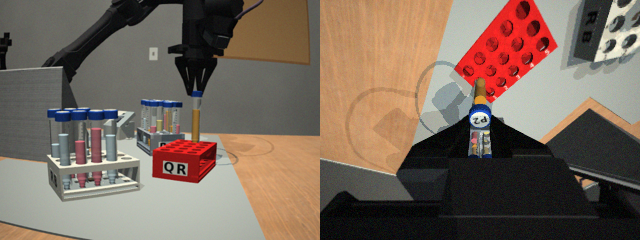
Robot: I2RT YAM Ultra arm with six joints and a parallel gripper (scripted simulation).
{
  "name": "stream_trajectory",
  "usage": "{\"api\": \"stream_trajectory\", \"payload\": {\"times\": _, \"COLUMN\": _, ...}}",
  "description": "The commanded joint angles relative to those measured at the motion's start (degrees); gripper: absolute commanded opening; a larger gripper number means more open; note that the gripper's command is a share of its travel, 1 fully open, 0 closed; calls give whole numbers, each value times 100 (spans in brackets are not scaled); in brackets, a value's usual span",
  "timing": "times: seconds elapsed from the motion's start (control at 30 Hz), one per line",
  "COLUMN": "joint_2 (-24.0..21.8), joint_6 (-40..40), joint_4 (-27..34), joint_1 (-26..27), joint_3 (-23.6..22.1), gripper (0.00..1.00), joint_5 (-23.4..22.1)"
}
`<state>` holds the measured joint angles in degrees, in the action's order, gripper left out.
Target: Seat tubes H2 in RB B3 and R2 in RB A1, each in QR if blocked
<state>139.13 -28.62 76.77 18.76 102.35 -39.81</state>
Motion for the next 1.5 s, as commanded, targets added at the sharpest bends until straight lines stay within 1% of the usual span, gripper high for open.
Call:
{"api": "stream_trajectory", "payload": {"times": 0.0, "joint_2": -144, "joint_6": -58, "joint_4": -123, "joint_1": 26, "joint_3": -32, "gripper": 0, "joint_5": -50}}
{"api": "stream_trajectory", "payload": {"times": 0.17, "joint_2": -138, "joint_6": -81, "joint_4": -185, "joint_1": 28, "joint_3": -153, "gripper": 0, "joint_5": -43}}
{"api": "stream_trajectory", "payload": {"times": 0.2, "joint_2": -144, "joint_6": -87, "joint_4": -200, "joint_1": 13, "joint_3": -91, "gripper": 0, "joint_5": -43}}
{"api": "stream_trajectory", "payload": {"times": 0.27, "joint_2": -149, "joint_6": -97, "joint_4": -223, "joint_1": -13, "joint_3": -169, "gripper": 0, "joint_5": -19}}
{"api": "stream_trajectory", "payload": {"times": 0.43, "joint_2": -158, "joint_6": -112, "joint_4": -266, "joint_1": 25, "joint_3": -155, "gripper": 0, "joint_5": -17}}
{"api": "stream_trajectory", "payload": {"times": 0.5, "joint_2": -158, "joint_6": -120, "joint_4": -288, "joint_1": -10, "joint_3": -239, "gripper": 0, "joint_5": -16}}
{"api": "stream_trajectory", "payload": {"times": 0.83, "joint_2": -167, "joint_6": -170, "joint_4": -415, "joint_1": -61, "joint_3": -334, "gripper": 0, "joint_5": -22}}
{"api": "stream_trajectory", "payload": {"times": 0.9, "joint_2": -167, "joint_6": -170, "joint_4": -415, "joint_1": -61, "joint_3": -334, "gripper": 0, "joint_5": -22}}
{"api": "stream_trajectory", "payload": {"times": 0.93, "joint_2": -178, "joint_6": -180, "joint_4": -435, "joint_1": -33, "joint_3": -171, "gripper": 0, "joint_5": -1}}
{"api": "stream_trajectory", "payload": {"times": 1.03, "joint_2": -170, "joint_6": -191, "joint_4": -464, "joint_1": -77, "joint_3": -382, "gripper": 0, "joint_5": -5}}
{"api": "stream_trajectory", "payload": {"times": 1.47, "joint_2": -179, "joint_6": -250, "joint_4": -604, "joint_1": -139, "joint_3": -462, "gripper": 0, "joint_5": -25}}
